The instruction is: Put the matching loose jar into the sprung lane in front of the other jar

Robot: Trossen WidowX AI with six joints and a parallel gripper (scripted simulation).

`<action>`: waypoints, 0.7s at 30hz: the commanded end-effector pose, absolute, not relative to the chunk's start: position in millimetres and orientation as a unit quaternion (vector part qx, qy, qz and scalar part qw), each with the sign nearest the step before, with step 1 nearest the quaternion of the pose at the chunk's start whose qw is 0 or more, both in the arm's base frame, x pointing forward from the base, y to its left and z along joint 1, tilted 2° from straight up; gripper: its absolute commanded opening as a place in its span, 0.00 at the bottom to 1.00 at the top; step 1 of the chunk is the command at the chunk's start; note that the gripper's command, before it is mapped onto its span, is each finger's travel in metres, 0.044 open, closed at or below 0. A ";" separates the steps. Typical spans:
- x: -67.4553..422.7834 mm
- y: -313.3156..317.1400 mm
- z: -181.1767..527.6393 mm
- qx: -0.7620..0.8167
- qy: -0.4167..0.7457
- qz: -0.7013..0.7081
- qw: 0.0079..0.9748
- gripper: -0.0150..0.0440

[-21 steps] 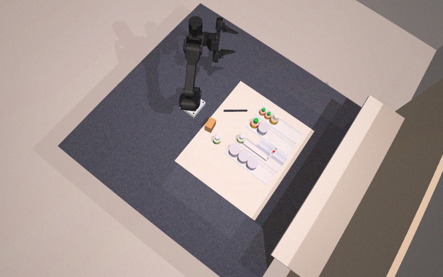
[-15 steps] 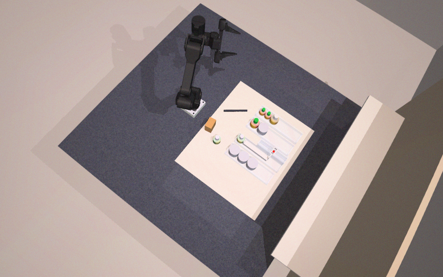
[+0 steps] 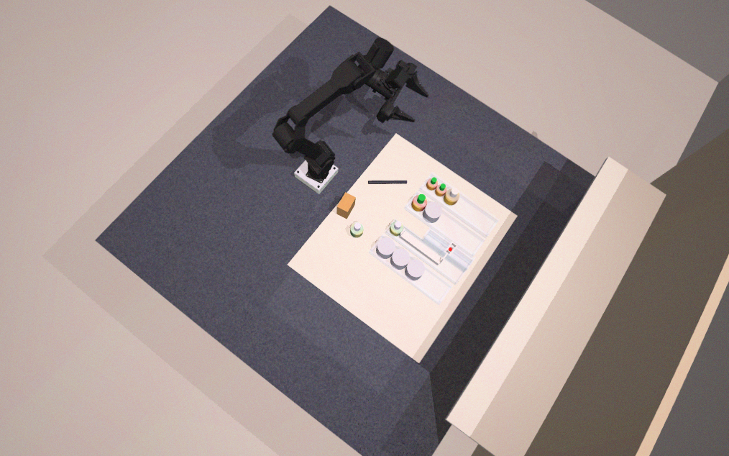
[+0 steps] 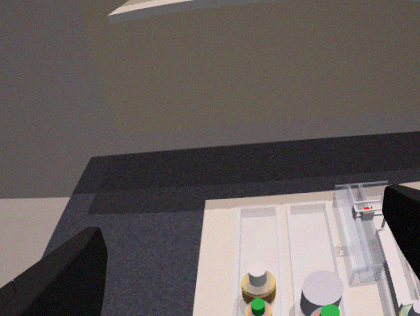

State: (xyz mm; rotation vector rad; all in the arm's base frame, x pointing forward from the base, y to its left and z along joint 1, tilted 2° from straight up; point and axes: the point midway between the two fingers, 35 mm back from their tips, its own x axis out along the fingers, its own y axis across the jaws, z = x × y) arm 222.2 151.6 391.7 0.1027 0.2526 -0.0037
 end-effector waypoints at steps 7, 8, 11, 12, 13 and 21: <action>288.4 80.2 299.8 -0.120 0.303 -0.094 0.941 1.00; 292.0 70.2 290.6 -0.129 0.324 -0.100 0.932 1.00; 299.3 38.7 263.0 -0.146 0.387 -0.115 0.903 1.00; 300.4 27.9 253.9 -0.148 0.408 -0.119 0.893 1.00; 300.8 17.0 244.9 -0.148 0.429 -0.122 0.883 1.00; 279.1 -64.6 178.9 -0.105 0.584 -0.118 0.796 1.00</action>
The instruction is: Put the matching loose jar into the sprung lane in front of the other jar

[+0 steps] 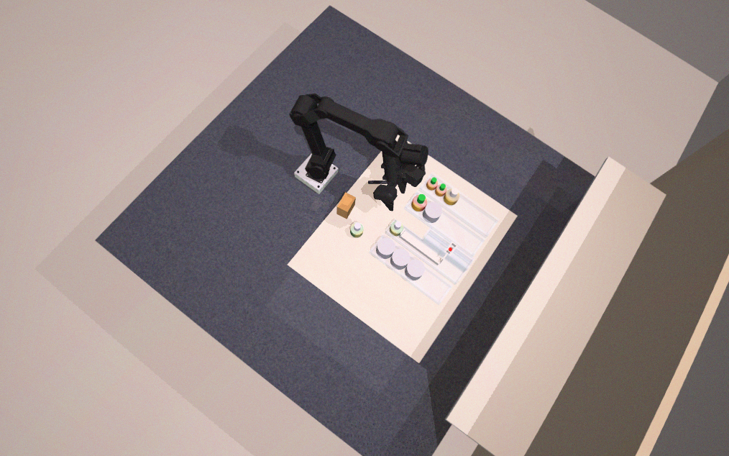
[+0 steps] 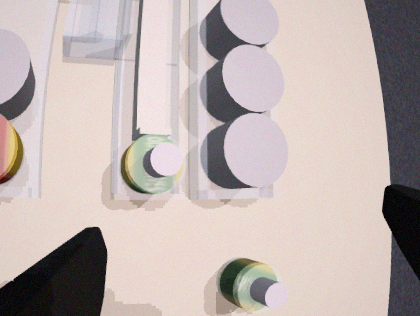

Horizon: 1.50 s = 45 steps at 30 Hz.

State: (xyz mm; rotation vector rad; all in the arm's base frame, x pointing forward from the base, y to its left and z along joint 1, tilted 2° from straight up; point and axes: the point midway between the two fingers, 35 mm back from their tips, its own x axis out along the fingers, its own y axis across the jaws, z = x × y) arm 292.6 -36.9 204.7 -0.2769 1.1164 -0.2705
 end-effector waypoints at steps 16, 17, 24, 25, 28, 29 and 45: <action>218.9 -133.8 117.0 0.070 0.697 -0.057 0.712 1.00; 218.9 -133.8 117.0 0.070 0.697 -0.057 0.712 1.00; 219.1 -132.2 93.1 0.070 0.697 -0.057 0.712 1.00; 219.1 -132.2 93.1 0.070 0.697 -0.057 0.712 1.00; 219.2 -130.6 81.6 0.070 0.697 -0.057 0.712 1.00; 219.2 -130.4 80.0 0.070 0.697 -0.057 0.712 1.00; 220.0 -130.3 55.8 0.070 0.697 -0.057 0.712 1.00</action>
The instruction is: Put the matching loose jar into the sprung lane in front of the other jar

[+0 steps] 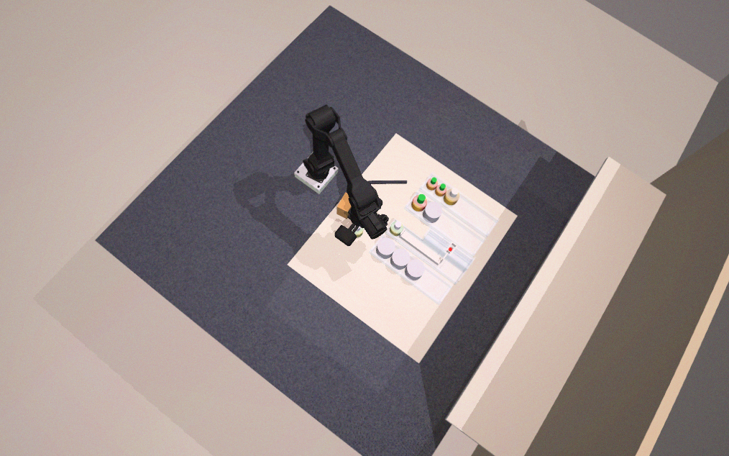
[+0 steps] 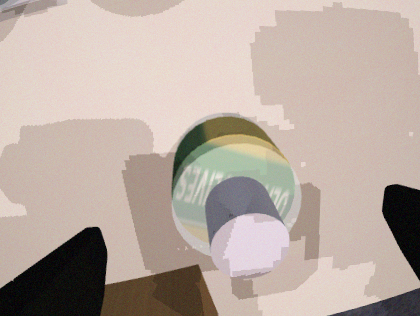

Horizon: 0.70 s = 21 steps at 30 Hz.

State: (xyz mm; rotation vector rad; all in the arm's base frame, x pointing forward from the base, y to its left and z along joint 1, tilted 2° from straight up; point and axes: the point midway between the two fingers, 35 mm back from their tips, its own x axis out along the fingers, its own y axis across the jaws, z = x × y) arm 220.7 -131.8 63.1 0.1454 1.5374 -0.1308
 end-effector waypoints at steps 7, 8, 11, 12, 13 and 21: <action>220.3 -130.1 44.3 0.070 0.697 -0.057 0.712 1.00; 220.3 -130.1 42.6 0.070 0.697 -0.057 0.712 1.00; 220.3 -129.9 37.8 0.070 0.697 -0.057 0.712 1.00; 220.2 -129.9 36.1 0.070 0.697 -0.057 0.712 1.00; 220.2 -129.8 34.5 0.070 0.697 -0.057 0.712 1.00; 220.0 -129.6 30.5 0.070 0.697 -0.057 0.712 0.82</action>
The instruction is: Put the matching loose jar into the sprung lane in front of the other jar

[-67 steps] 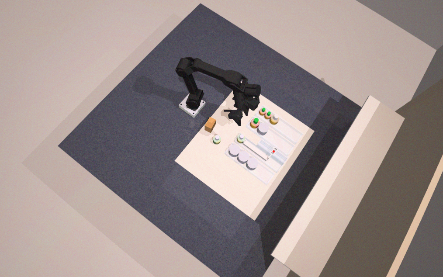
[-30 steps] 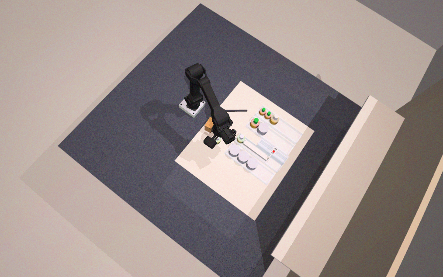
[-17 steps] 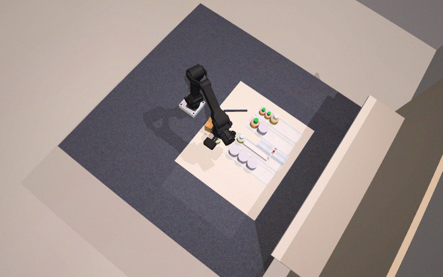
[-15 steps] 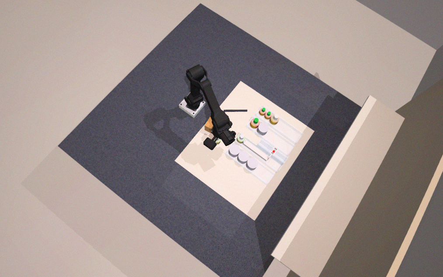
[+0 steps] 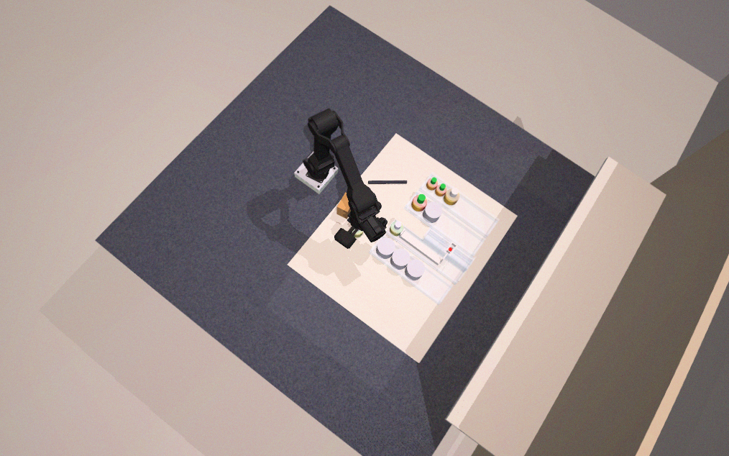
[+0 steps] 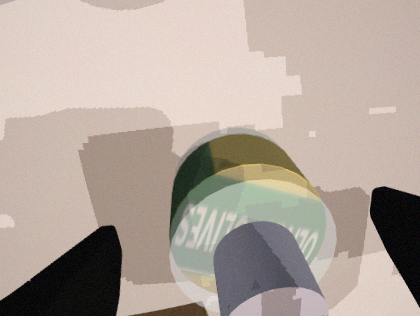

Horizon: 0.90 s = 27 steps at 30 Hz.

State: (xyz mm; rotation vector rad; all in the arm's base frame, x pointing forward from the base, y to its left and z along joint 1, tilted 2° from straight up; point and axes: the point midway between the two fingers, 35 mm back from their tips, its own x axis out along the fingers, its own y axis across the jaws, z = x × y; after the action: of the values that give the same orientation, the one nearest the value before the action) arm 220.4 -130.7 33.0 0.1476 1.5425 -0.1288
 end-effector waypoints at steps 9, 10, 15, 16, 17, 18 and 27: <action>220.0 -129.6 30.5 0.070 0.697 -0.057 0.712 0.55; 220.0 -129.6 30.5 0.070 0.697 -0.057 0.712 0.54; 221.3 -130.8 37.9 0.070 0.697 -0.057 0.712 0.35; 222.0 -131.6 43.1 0.070 0.697 -0.057 0.712 0.31; 222.6 -132.4 48.3 0.070 0.697 -0.057 0.712 0.26; 223.1 -133.1 53.5 0.070 0.697 -0.057 0.712 0.25; 223.1 -136.4 102.1 0.070 0.697 -0.057 0.712 0.25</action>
State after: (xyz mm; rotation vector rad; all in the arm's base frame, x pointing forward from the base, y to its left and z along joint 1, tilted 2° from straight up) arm 224.0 -136.0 85.1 0.1554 1.5489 -0.1292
